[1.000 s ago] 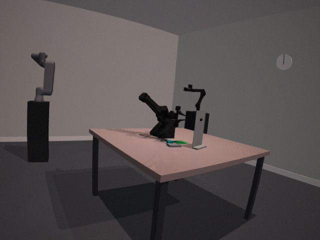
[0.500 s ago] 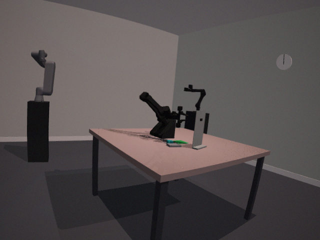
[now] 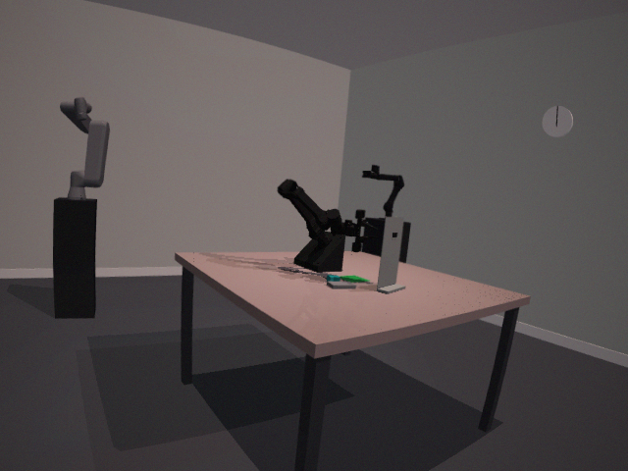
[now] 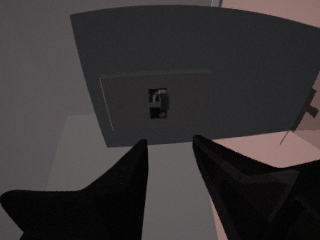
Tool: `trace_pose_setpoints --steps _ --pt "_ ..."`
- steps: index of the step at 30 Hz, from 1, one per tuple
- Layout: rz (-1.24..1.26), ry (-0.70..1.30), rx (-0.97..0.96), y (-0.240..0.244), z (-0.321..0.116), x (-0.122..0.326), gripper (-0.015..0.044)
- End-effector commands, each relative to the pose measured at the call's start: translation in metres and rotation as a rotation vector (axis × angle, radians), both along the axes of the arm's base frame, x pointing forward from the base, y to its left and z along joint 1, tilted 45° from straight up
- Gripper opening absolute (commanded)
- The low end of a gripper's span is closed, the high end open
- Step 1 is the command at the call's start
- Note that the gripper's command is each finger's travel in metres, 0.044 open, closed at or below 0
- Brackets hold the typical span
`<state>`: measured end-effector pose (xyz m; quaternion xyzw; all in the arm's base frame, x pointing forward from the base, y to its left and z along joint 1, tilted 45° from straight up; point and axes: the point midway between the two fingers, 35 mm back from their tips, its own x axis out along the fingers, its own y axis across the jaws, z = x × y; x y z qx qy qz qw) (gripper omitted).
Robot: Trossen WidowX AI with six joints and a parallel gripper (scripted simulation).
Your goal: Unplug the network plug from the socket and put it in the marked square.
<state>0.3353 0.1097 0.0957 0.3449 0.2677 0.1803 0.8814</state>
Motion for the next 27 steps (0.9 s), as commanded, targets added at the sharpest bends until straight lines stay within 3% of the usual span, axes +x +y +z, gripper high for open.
trace_pose_setpoints --steps 1,27 --pt "-0.003 0.0 0.004 0.002 0.0 0.006 0.0156" --pt "0.0 0.002 0.004 0.014 -0.005 0.038 0.0156"
